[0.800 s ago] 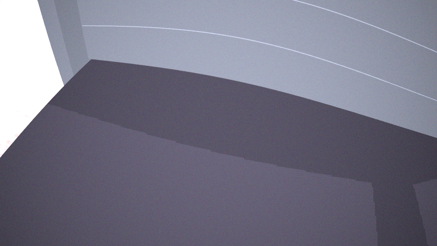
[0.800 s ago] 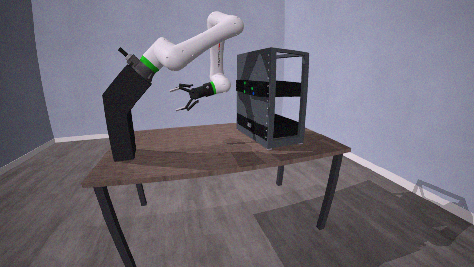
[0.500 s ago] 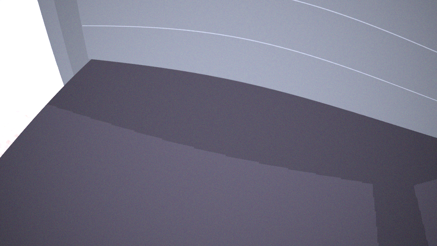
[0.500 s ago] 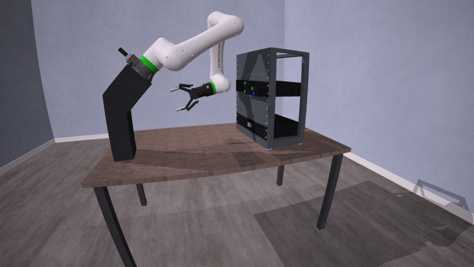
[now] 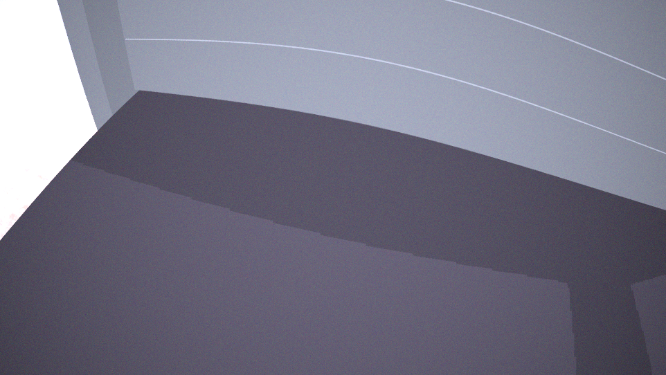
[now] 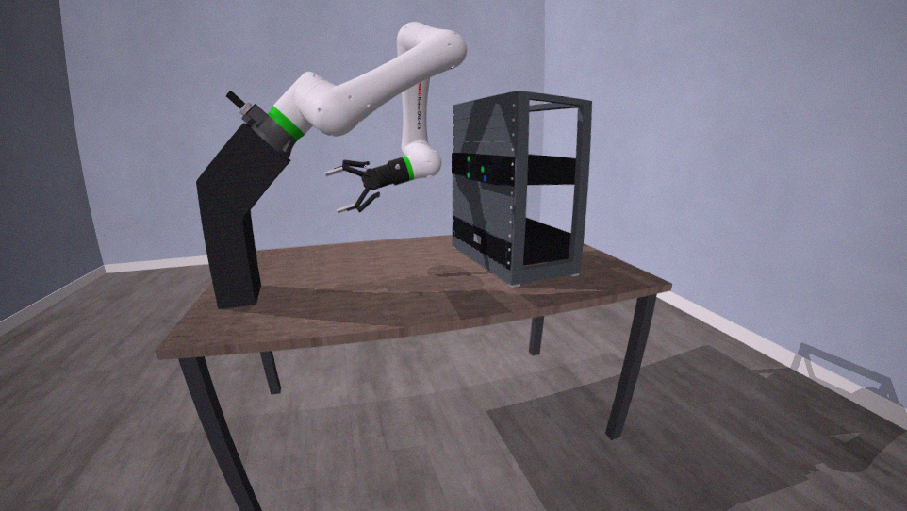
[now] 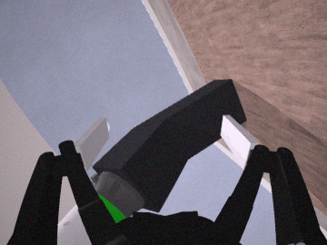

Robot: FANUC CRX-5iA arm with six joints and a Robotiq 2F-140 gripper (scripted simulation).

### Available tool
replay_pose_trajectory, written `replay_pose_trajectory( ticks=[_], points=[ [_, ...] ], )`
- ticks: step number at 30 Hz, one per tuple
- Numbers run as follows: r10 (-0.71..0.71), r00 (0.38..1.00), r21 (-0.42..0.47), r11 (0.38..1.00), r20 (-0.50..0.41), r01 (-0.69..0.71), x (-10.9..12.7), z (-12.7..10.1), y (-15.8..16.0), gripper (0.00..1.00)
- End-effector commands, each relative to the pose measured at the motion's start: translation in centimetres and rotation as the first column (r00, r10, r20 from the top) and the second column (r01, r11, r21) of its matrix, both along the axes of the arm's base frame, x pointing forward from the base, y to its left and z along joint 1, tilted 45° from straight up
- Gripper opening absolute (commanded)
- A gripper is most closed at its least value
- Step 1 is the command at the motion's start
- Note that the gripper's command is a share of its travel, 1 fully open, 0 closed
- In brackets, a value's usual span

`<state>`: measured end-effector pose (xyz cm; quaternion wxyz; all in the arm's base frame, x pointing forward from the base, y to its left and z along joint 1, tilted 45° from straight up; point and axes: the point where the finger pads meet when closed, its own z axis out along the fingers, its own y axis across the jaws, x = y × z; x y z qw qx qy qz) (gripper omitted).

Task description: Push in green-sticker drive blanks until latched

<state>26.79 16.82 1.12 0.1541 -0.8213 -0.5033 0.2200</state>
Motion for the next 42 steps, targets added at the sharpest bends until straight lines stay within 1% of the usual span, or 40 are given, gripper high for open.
replay_pose_trajectory(
  ticks=[1,32,42],
  points=[
    [0.0,1.0,0.0,1.0,0.0,0.0,0.0,0.01,0.01,1.0],
    [0.0,1.0,0.0,1.0,0.0,0.0,-0.02,0.0,0.0,1.0],
    [-0.007,1.0,0.005,1.0,-0.013,0.007,-0.38,-0.06,-0.05,1.0]
  ],
)
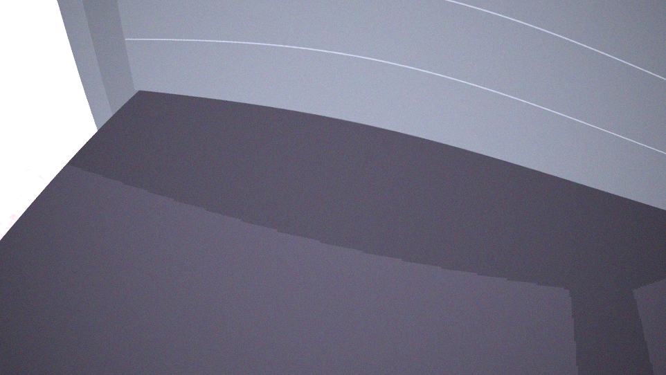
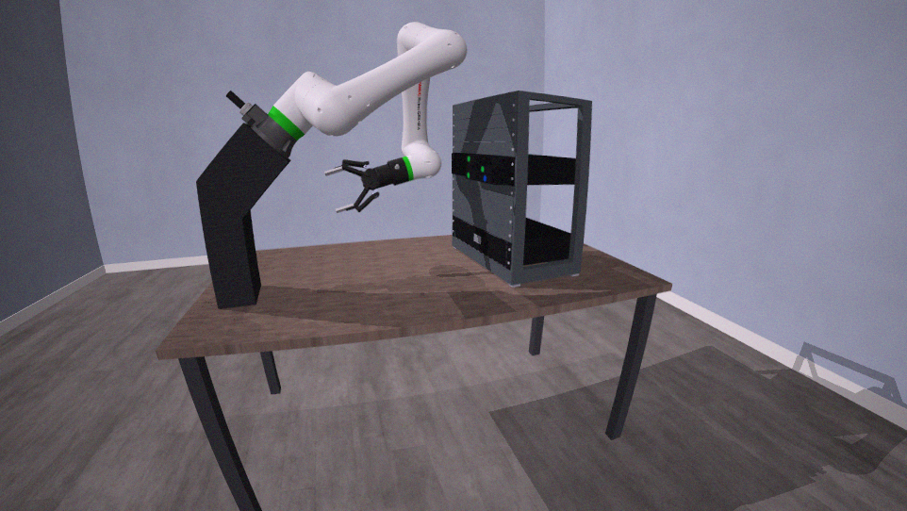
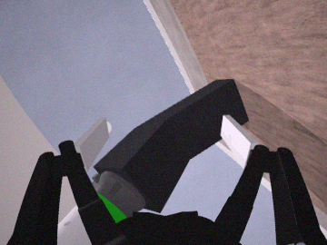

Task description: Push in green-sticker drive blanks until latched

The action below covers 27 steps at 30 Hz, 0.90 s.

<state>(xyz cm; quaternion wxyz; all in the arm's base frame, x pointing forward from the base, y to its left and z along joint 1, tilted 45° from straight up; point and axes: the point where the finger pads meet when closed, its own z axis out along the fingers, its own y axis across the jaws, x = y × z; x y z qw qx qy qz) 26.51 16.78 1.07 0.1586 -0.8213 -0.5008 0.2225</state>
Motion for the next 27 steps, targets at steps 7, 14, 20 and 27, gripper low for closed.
replay_pose_trajectory(
  ticks=[7,14,20,27],
  points=[
    [-0.011,1.0,0.008,1.0,-0.02,0.011,-0.6,-0.1,-0.1,1.0],
    [-0.032,0.998,0.024,0.999,-0.058,0.034,-1.7,-0.2,-0.2,1.0],
    [-0.049,0.995,0.037,0.998,-0.089,0.053,-2.6,-0.3,-0.2,1.0],
    [-0.087,0.984,0.069,0.993,-0.158,0.099,-4.5,-0.3,-0.1,1.0]
  ],
)
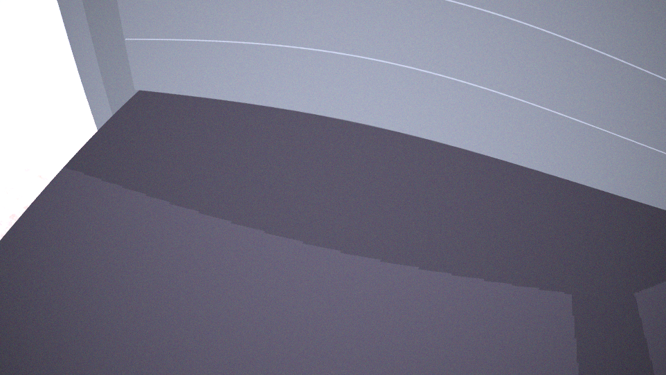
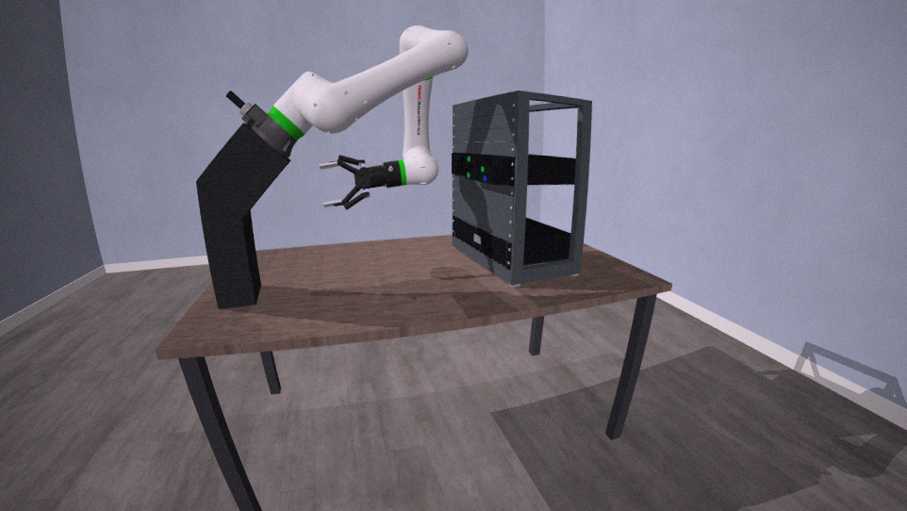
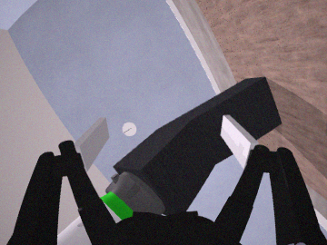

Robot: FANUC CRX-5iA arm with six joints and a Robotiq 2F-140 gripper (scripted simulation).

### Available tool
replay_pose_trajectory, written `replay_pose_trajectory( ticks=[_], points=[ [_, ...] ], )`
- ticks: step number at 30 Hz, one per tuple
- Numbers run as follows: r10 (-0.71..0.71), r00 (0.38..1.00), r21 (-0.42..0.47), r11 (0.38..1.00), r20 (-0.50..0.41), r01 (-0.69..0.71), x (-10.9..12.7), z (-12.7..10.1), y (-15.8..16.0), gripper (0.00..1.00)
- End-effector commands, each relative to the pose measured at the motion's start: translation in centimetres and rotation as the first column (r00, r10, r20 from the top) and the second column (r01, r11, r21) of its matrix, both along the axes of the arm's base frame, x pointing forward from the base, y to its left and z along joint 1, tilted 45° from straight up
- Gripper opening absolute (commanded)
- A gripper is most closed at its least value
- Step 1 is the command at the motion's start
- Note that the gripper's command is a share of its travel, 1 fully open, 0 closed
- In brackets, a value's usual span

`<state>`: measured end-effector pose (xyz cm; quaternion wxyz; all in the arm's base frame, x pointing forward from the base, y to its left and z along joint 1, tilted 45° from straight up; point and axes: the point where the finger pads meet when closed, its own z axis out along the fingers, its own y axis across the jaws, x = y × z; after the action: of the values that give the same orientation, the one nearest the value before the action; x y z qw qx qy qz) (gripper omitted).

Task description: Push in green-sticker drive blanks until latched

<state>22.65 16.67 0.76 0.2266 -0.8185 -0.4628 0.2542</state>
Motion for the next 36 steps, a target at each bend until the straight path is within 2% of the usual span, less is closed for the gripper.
replay_pose_trajectory(
  ticks=[1,12,24,26,36],
  points=[
    [-0.021,0.999,0.019,1.0,-0.033,0.021,-0.9,0.0,0.1,1.0],
    [-0.095,0.984,0.089,0.99,-0.149,0.109,-3.9,0.5,0.8,1.0],
    [-0.207,0.919,0.214,0.933,-0.336,0.288,-7.4,2.7,3.3,1.0],
    [-0.207,0.919,0.214,0.933,-0.336,0.288,-7.4,2.7,3.3,1.0],
    [-0.288,0.82,0.33,0.81,-0.495,0.484,-8.4,6.0,6.5,1.0]
  ],
)
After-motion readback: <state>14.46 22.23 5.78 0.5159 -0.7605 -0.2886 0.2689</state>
